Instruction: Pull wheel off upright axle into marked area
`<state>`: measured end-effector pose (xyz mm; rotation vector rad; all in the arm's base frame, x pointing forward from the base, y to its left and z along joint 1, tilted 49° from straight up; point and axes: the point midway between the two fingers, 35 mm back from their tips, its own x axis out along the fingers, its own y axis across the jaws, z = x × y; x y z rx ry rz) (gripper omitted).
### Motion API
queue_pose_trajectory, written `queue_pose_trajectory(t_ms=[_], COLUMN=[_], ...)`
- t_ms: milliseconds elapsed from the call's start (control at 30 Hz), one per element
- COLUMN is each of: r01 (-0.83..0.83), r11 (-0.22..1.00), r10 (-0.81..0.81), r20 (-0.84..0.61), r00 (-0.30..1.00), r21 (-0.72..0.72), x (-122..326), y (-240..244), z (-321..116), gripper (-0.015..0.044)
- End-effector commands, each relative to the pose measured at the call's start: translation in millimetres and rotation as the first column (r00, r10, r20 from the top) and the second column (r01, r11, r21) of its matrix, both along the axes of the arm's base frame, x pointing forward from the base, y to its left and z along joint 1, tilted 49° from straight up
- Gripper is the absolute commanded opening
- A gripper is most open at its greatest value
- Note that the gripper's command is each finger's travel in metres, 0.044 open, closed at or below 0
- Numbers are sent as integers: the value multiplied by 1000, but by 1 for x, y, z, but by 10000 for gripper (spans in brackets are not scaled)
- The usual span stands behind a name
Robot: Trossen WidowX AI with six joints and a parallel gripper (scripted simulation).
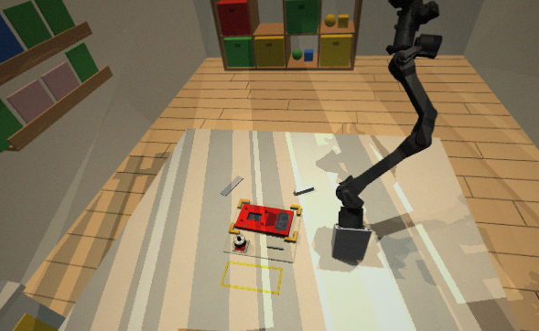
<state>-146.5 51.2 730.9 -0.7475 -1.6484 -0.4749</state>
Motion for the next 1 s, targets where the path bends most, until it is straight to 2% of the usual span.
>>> queue_pose_trajectory(t_ms=[0,267,567,767,967], r01=[-48,-104,-147,-186,-175], r11=[998,982,949,944,917], r10=[54,151,279,316,381], r20=[-125,-330,-521,-581,-661], r00=[991,932,807,750,647], r21=[50,155,280,273,358], x=[51,140,238,279,334], y=[-14,-34,-47,-38,-40], z=[8,10,-6,-19,-41], gripper=[300,300,300,300,300])
